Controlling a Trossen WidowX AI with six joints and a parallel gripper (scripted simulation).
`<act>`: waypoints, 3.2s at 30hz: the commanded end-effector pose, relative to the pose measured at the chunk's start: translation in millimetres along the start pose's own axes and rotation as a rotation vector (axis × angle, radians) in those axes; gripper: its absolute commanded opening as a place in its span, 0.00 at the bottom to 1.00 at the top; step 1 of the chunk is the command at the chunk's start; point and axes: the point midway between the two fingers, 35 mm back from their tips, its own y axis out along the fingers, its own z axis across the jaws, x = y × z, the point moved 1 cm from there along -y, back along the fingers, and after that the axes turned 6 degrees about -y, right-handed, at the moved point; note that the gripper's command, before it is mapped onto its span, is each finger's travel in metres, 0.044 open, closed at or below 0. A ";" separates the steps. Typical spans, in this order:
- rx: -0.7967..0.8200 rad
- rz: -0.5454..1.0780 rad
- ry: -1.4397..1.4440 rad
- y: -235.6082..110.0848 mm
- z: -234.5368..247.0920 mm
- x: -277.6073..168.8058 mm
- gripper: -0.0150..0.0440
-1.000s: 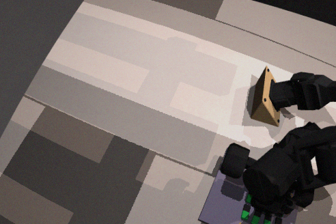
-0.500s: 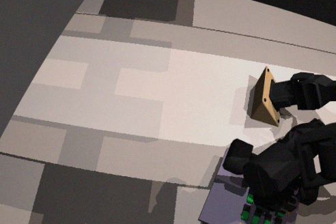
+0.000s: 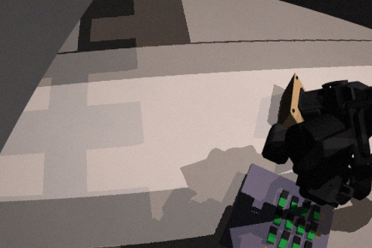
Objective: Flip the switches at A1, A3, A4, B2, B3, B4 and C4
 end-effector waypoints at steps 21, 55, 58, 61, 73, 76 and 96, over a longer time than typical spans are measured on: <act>0.003 -0.014 -0.005 49.0 2.1 -8.8 0.25; 0.003 -0.014 -0.005 61.6 2.2 -8.8 0.25; 0.003 -0.014 -0.005 61.6 2.2 -8.8 0.25; 0.003 -0.014 -0.005 61.9 2.2 -8.8 0.25; 0.003 -0.014 -0.005 63.5 2.2 -8.8 0.25; 0.003 -0.014 -0.005 63.9 2.2 -8.8 0.25; 0.003 -0.014 -0.005 66.5 2.3 -8.8 0.25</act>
